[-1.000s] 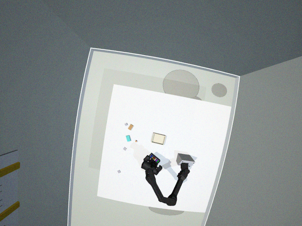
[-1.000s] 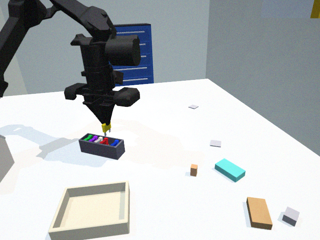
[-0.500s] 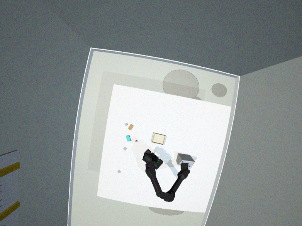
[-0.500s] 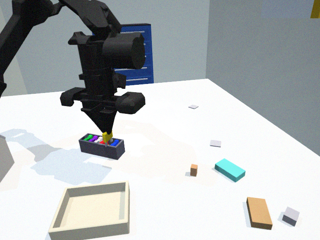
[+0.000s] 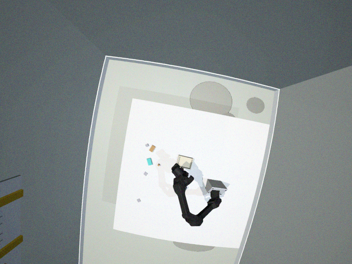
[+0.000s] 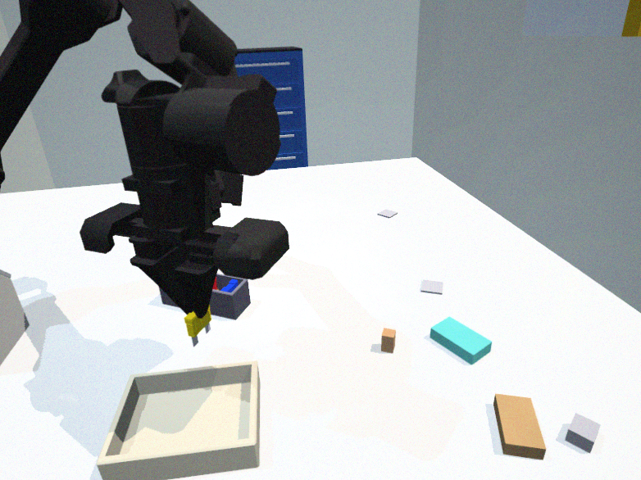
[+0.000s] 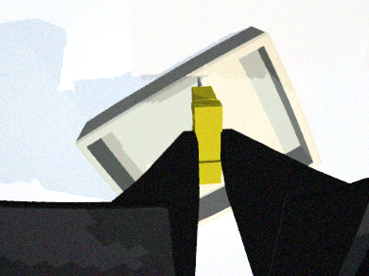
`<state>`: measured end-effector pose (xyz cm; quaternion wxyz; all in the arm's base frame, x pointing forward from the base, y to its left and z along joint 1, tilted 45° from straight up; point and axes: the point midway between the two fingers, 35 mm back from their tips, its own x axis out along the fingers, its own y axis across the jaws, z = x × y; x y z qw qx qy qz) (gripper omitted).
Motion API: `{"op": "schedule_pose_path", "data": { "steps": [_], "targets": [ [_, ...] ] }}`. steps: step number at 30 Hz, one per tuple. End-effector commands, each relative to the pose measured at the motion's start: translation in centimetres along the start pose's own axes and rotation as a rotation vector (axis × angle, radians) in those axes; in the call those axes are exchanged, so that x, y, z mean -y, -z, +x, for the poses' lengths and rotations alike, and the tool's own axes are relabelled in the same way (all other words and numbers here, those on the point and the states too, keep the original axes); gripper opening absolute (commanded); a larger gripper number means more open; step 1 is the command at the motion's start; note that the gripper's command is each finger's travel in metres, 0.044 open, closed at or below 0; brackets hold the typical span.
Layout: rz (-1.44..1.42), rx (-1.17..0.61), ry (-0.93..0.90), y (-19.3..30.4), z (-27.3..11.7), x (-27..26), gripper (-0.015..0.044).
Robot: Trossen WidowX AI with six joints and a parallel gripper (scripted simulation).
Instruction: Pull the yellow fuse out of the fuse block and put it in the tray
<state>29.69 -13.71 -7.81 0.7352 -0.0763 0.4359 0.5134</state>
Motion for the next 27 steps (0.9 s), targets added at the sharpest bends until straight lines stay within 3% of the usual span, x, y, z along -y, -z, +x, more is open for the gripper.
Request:
{"op": "schedule_pose_path", "data": {
  "steps": [1, 6, 27],
  "targets": [
    [-0.003, 0.001, -0.004, 2.6, 0.2, 0.6, 0.0],
    [-0.005, 0.005, -0.007, 4.8, 0.5, 0.9, 0.0],
    [-0.005, 0.006, -0.007, 4.7, 3.3, 0.9, 0.0]
  ]
}}
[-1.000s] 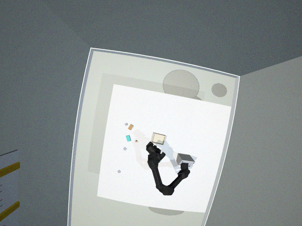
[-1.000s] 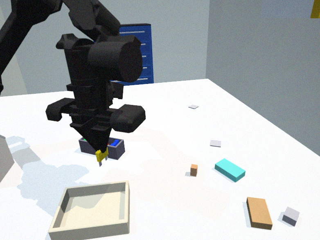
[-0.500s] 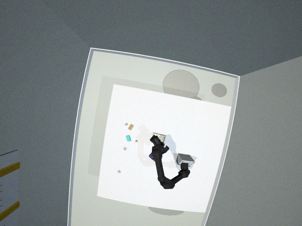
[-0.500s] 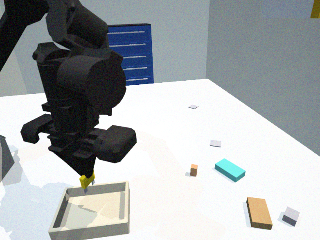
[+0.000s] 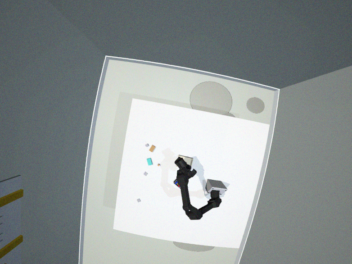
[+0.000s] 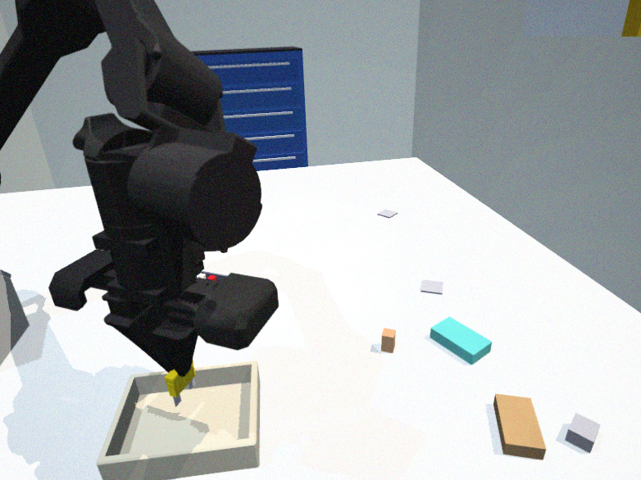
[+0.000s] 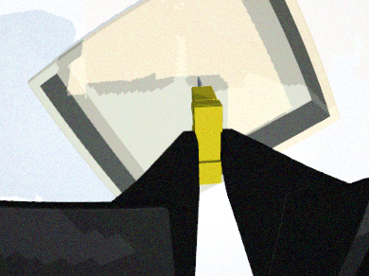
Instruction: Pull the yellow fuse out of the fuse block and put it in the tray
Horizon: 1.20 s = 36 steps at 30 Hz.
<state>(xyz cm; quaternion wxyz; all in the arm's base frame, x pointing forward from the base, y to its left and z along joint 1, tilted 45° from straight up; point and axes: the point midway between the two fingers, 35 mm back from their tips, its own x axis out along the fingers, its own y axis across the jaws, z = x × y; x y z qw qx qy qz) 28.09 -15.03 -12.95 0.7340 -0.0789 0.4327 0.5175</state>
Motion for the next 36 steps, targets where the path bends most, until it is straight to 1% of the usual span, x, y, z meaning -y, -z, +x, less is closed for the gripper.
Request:
{"op": "schedule_pose_path", "data": {
  "steps": [1, 10, 22, 23, 26, 27, 36],
  "targets": [
    [0.005, 0.004, -0.003, 0.0, 0.8, -0.1, 0.0],
    [0.005, 0.005, -0.003, 0.0, 1.9, -0.2, 0.0],
    [0.0, 0.001, -0.003, 0.0, 1.5, -0.1, 0.0315],
    [0.001, 0.001, -0.003, 0.0, 1.2, -0.1, 0.033],
    [0.005, 0.003, -0.003, 0.0, -1.9, -0.1, 0.033],
    [0.006, 0.003, -0.003, 0.0, -2.2, -0.1, 0.033],
    [0.006, 0.003, -0.003, 0.0, -2.2, -0.1, 0.033]
  ]
}}
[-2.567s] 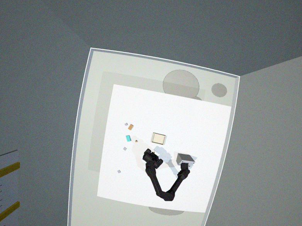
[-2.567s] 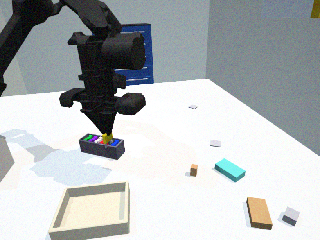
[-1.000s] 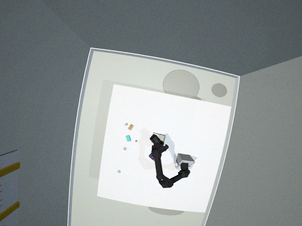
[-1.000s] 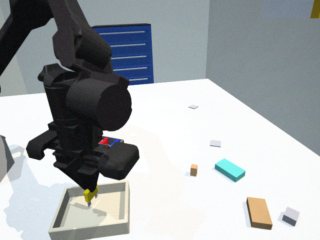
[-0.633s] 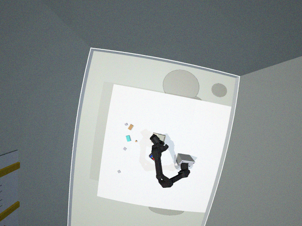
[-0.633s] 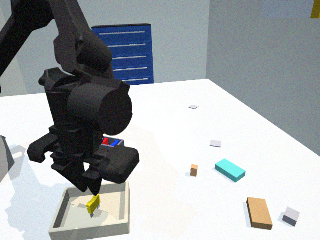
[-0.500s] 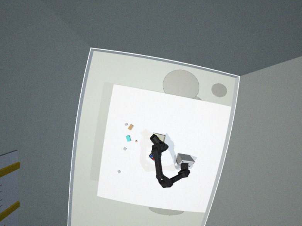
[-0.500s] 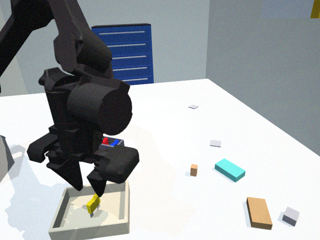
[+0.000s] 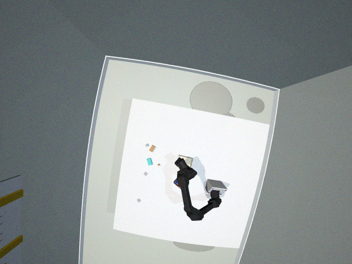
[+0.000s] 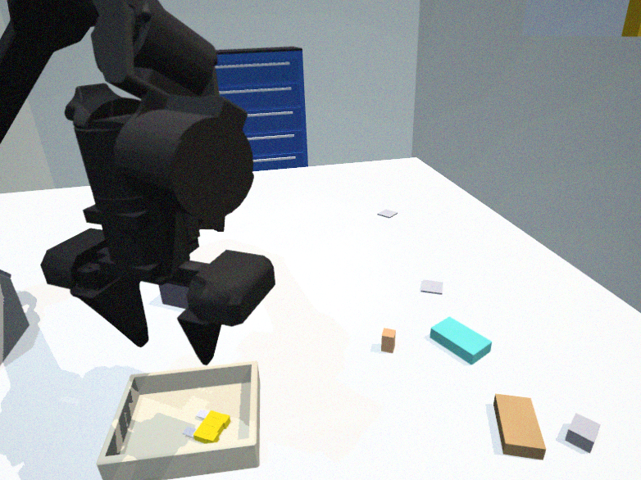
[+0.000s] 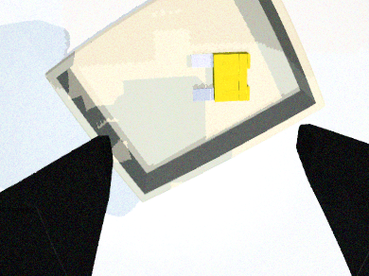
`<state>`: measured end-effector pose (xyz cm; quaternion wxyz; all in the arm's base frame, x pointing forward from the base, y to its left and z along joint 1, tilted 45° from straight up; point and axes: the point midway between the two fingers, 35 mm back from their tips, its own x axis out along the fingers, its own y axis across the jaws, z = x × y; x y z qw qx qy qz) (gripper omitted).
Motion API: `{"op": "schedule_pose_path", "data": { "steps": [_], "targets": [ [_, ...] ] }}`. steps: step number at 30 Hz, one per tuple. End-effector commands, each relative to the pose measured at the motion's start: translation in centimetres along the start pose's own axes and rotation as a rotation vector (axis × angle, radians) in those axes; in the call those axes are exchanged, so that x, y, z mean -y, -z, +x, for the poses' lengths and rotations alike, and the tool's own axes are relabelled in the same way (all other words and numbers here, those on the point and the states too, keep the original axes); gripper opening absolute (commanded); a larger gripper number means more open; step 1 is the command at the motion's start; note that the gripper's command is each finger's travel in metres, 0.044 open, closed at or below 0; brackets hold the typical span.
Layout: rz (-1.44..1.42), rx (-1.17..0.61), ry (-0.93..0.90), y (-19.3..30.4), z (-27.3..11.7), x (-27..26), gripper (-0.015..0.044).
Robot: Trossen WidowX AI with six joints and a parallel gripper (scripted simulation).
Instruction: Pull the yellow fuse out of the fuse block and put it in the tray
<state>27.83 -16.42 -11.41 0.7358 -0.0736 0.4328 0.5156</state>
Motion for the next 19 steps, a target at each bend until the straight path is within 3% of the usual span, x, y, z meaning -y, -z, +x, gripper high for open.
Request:
{"op": "schedule_pose_path", "data": {
  "steps": [1, 19],
  "targets": [
    [-0.004, -0.003, -0.003, 0.03, -0.09, -0.03, 0.033],
    [0.0, 0.0, -0.001, 0.0, 0.01, -0.02, 0.033]
  ]
}}
